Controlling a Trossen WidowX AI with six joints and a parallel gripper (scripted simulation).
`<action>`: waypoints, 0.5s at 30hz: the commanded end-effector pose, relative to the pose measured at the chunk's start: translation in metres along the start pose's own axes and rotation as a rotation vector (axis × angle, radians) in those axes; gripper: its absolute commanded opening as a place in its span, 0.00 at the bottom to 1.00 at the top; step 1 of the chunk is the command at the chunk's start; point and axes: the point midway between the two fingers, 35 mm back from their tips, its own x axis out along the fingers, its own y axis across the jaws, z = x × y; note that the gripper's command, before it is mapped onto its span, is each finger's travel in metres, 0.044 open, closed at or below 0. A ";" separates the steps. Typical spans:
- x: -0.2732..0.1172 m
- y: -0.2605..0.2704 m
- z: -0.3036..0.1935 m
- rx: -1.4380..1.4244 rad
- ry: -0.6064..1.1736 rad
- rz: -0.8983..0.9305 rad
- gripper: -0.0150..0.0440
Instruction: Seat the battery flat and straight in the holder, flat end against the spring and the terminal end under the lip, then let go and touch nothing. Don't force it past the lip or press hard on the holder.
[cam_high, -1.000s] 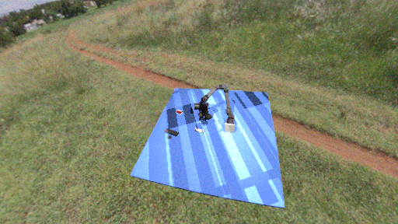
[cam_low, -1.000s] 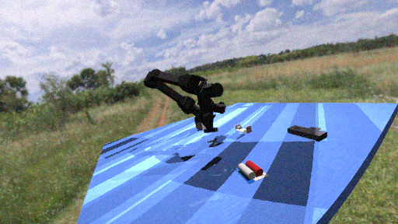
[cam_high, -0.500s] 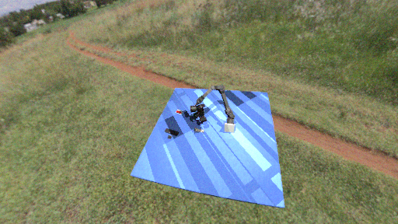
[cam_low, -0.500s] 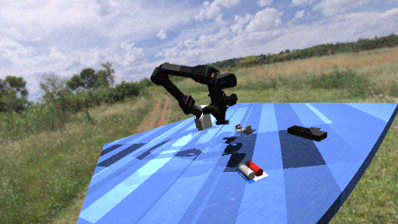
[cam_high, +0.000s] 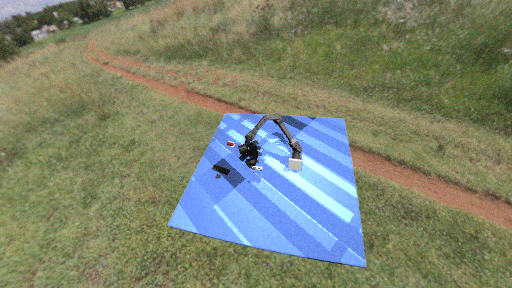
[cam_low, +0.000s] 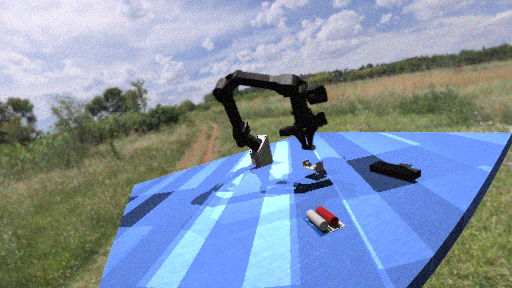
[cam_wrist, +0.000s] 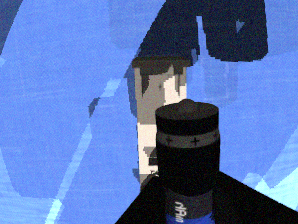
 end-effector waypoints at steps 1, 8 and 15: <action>0.000 0.009 0.000 0.058 0.005 0.000 0.36; 0.002 0.009 0.000 0.066 -0.012 0.002 0.36; 0.016 0.011 0.003 0.057 -0.091 0.012 0.36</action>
